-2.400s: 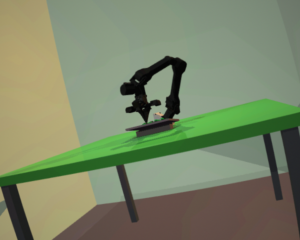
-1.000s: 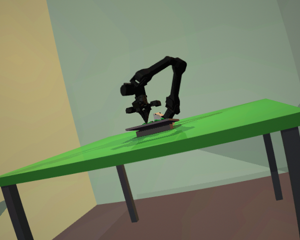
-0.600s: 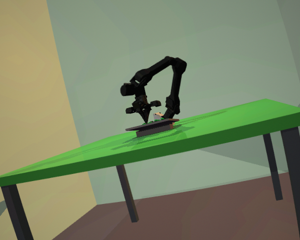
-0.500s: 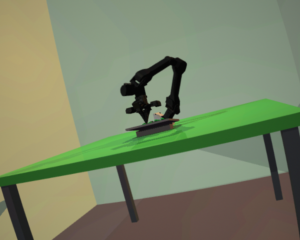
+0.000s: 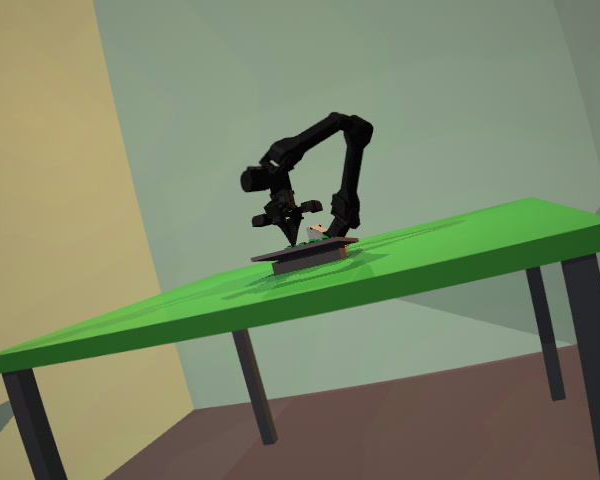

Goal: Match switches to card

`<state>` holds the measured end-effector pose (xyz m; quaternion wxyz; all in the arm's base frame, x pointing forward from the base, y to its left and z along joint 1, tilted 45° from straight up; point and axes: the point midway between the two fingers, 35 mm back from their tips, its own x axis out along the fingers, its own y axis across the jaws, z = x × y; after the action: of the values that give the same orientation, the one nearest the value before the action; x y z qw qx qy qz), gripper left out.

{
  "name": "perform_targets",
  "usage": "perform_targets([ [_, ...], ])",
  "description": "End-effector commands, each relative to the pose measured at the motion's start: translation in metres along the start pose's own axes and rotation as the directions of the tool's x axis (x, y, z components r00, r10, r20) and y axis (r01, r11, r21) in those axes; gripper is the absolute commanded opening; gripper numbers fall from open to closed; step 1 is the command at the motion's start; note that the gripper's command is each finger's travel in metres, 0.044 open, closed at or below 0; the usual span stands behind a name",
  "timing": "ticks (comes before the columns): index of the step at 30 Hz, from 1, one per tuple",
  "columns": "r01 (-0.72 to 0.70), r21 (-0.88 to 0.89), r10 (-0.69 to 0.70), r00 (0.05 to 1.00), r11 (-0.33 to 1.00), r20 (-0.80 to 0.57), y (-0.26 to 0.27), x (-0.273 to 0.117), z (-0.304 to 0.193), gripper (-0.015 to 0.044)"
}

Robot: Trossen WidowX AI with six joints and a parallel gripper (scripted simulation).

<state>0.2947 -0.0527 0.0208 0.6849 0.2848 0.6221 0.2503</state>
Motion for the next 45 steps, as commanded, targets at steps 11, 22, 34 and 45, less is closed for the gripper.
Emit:
perform_targets([
  [11, 0.005, -0.001, -0.005, 1.0, 1.0, 0.031, 0.025, -0.061, -0.014, 0.0],
  [22, 0.003, 0.001, -0.003, 1.0, 1.0, 0.029, 0.068, -0.058, -0.042, 0.0],
  [34, 0.001, 0.0, -0.001, 1.0, 1.0, 0.004, 0.068, -0.018, -0.04, 0.0],
  [45, 0.001, 0.0, -0.001, 1.0, 1.0, 0.004, 0.068, -0.005, -0.039, 0.0],
])
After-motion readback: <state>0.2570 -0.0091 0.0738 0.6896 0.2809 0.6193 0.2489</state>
